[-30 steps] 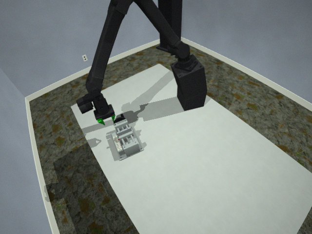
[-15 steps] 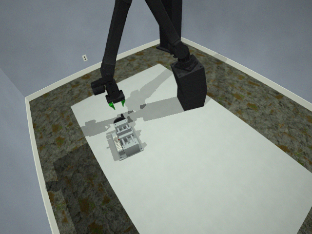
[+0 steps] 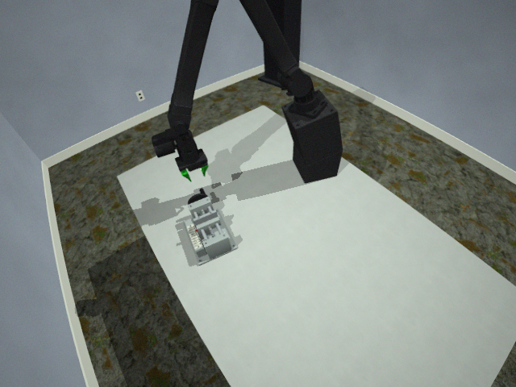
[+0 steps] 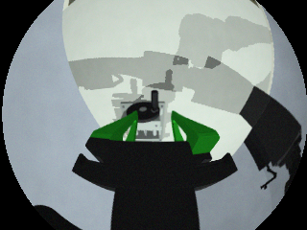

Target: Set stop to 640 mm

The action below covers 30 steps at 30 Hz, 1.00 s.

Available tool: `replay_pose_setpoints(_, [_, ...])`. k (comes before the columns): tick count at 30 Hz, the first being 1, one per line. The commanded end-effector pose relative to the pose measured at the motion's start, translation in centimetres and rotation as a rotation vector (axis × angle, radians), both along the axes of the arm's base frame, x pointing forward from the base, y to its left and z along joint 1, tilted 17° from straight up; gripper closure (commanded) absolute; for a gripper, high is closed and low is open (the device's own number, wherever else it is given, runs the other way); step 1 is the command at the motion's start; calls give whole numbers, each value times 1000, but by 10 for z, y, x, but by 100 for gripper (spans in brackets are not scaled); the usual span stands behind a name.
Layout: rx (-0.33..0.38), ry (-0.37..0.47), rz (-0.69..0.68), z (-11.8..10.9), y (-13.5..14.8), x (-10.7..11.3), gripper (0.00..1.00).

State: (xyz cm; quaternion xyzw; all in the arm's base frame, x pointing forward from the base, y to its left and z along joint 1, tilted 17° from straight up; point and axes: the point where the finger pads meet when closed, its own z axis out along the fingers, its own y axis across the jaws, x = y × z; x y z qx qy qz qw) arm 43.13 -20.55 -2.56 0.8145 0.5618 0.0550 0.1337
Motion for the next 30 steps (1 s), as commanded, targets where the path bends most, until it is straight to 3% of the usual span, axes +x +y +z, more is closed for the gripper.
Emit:
replay_pose_setpoints(1, [-13,-28,-1,-2,-10,15,47])
replay_pose_setpoints(5, [-10,-20,-1,-8,-9,11,47])
replay_pose_setpoints(8, [-24,-51,-1,8,-11,16,47])
replay_pose_setpoints(11, [-11,-23,-1,-6,-9,12,47])
replay_pose_setpoints(20, [-14,-29,-1,-10,-13,17,47])
replay_pose_setpoints(30, [-14,-27,-1,-36,-17,22,47])
